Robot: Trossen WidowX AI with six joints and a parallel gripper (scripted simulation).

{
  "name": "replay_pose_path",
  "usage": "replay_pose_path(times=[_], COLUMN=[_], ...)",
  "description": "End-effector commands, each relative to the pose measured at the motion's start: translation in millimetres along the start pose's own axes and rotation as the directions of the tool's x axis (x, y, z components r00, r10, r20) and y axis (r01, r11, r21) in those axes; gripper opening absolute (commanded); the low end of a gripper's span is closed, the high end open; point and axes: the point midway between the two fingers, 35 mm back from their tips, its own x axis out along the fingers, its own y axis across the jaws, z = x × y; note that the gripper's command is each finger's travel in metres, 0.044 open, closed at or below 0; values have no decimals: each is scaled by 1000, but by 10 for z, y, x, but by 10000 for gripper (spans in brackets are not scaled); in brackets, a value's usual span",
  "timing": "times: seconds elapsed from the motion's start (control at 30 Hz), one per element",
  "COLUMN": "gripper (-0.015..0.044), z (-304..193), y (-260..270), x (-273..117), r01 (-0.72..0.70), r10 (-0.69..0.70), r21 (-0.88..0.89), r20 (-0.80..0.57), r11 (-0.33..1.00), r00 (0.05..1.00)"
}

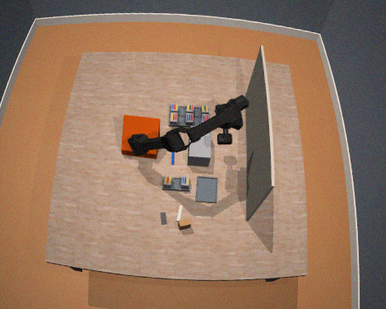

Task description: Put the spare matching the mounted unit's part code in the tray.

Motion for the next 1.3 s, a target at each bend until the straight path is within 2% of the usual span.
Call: replay_pose_path(times=[0.0, 0.1, 0.23, 0.77, 0.83, 0.9, 1.0, 1.1, 1.27], gripper=[440, 440, 440, 440, 440, 440, 440, 440, 440], z=[-29, -23, -38, -41, -100, -283, -627, -1013, -1823], y=[31, 31, 24, 23, 136, 431, 845, 1177, 1596], x=[-34, 61, 523, 547, 523, 466, 403, 374, 404], r01=[-3, -1, 14, 15, 6, -15, -37, -50, -69], r10=[3, 1, -10, -10, -5, 5, 14, 18, 12], r21=[-33, -16, 66, 70, 4, -177, -452, -688, -971], r20=[-7, -17, -64, -67, -64, -59, -54, -54, -68], r11=[999, 1000, 998, 997, 1000, 984, 891, 724, 228], r00=[1000, 1000, 998, 998, 998, 998, 998, 998, 998])
